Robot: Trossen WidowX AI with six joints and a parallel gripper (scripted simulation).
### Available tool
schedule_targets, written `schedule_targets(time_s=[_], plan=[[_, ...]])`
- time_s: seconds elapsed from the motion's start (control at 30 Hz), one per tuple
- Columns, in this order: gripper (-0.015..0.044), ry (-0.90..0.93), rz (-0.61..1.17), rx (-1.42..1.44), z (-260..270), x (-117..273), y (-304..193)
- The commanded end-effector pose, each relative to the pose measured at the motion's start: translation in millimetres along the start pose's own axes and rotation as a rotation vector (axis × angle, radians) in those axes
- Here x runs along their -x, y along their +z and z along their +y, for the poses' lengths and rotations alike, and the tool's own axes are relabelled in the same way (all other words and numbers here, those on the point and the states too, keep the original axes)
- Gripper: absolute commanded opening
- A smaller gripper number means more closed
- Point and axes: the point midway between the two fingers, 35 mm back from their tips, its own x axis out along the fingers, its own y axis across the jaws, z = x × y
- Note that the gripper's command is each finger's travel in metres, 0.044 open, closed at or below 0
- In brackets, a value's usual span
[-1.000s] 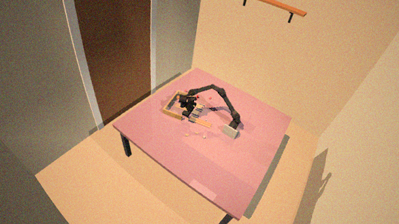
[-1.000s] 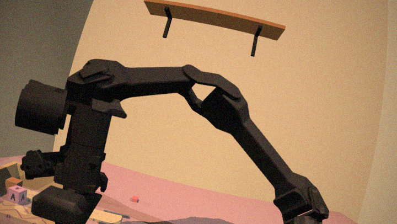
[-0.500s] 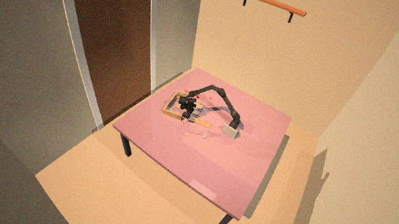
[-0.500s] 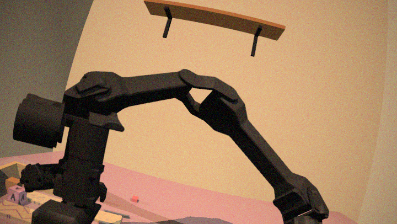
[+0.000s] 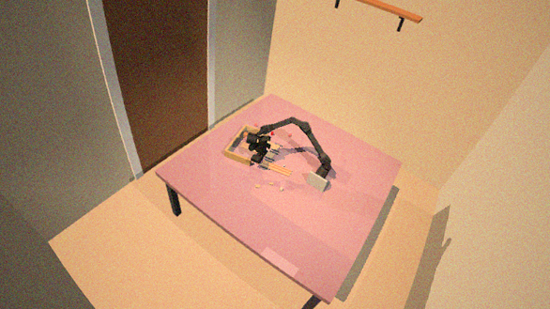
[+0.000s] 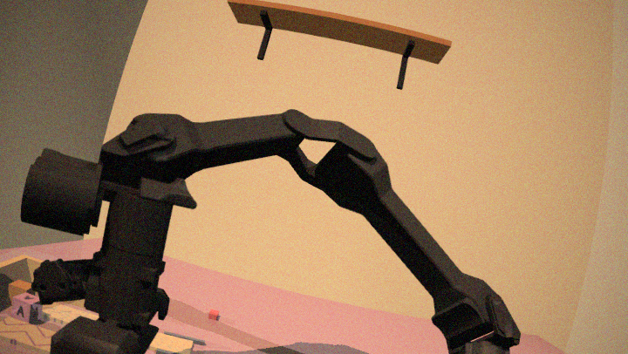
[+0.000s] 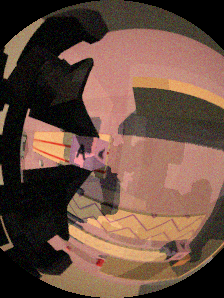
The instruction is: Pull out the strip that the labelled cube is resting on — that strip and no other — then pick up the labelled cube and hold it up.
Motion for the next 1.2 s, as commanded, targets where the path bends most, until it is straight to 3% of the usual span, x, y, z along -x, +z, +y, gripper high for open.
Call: schedule_targets(time_s=[0.0,0.03,0.5,1.17], plan=[[0.002,0.0,0.0,0.0,0,1,0],[0.0,0.0,0.0,0.0,0,2,-2],[0.0,-0.002,0.006,0.007,-4,41,-57],[0.0,-0.002,0.008,0.009,-8,43,-107]])
